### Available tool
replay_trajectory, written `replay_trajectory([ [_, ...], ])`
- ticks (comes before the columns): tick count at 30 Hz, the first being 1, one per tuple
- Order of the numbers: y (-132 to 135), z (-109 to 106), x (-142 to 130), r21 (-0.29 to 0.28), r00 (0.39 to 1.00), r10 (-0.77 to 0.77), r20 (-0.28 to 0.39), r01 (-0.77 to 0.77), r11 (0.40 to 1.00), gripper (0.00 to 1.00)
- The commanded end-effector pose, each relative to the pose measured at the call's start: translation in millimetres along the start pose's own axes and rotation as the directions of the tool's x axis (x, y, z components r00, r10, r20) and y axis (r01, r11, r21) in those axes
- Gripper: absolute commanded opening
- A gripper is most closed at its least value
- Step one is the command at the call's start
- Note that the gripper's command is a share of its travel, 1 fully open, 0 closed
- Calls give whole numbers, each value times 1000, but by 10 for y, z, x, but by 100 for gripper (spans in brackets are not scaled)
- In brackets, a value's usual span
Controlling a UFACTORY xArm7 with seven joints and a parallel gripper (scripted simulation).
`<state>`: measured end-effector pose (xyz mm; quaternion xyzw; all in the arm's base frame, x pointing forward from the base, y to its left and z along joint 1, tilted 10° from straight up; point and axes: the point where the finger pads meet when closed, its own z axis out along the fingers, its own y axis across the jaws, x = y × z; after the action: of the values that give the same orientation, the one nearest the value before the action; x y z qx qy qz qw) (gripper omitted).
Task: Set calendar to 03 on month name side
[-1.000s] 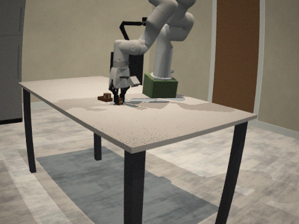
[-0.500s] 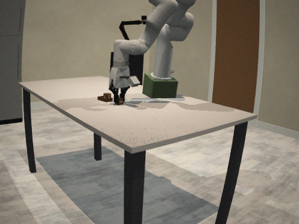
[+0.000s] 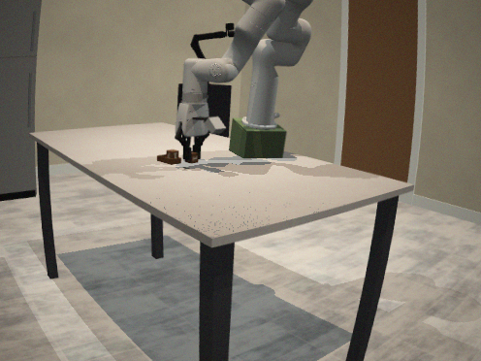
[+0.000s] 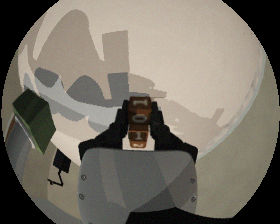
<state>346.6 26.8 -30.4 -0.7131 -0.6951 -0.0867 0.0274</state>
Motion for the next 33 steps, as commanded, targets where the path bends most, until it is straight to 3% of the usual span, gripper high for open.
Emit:
replay_trajectory([
  [1, 8, -129, 0, -1, 1000, 1, 1, -1, 1000, 27],
  [18, 9, -485, 1, -1, 1000, 1, 1, -1, 1000, 27],
  [33, 7, -656, 2, 0, 1000, 1, 1, -1, 1000, 27],
])
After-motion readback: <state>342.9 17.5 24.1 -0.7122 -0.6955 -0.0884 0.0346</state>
